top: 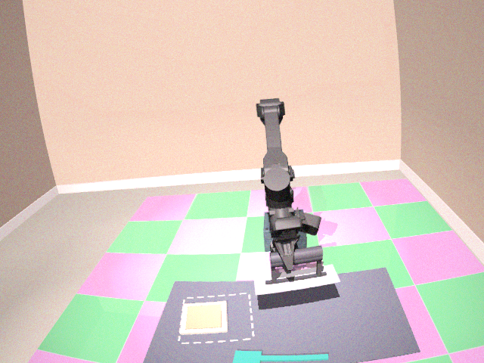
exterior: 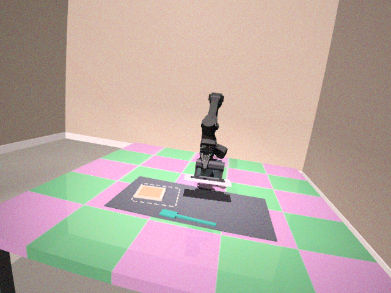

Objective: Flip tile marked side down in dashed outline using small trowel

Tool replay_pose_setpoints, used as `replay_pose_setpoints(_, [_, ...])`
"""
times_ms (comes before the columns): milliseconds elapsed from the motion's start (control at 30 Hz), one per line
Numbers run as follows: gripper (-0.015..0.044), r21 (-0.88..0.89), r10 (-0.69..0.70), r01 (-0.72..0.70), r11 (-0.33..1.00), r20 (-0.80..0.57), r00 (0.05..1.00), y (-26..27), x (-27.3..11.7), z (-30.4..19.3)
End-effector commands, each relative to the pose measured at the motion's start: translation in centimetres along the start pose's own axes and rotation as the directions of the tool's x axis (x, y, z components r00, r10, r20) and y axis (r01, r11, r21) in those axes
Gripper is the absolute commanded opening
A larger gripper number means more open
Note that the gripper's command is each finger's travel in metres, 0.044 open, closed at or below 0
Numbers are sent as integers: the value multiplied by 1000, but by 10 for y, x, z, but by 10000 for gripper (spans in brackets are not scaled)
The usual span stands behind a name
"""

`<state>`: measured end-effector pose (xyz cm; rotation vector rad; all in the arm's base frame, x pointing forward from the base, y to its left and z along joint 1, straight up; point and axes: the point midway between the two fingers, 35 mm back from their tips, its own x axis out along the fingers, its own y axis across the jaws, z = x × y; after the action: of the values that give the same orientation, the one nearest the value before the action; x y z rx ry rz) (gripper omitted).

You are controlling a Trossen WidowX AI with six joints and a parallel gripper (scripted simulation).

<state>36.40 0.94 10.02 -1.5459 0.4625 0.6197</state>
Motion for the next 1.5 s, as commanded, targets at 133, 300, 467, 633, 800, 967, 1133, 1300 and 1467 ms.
replay_pose_setpoints(133, [0,4,-15,15,1000,-6,1000,-5,-2,-1])
replay_pose_setpoints(300, [0,4,-15,15,1000,-6,1000,-5,-2,-1])
replay_pose_setpoints(467, [0,4,-15,15,1000,-6,1000,-5,-2,-1])
replay_pose_setpoints(633, [0,4,-15,15,1000,-6,1000,-5,-2,-1])
replay_pose_setpoints(800, [0,4,-15,15,1000,-6,1000,-5,-2,-1])
replay_pose_setpoints(967, [0,2,-9,9,1000,-9,1000,-9,1,-6])
replay_pose_setpoints(1133, [0,0,8,-8,1000,-20,1000,-19,9,-27])
replay_pose_setpoints(1300, [0,23,28,-27,999,-39,999,-26,18,-54])
replay_pose_setpoints(1467, [0,51,45,-42,998,-57,997,-31,25,-80])
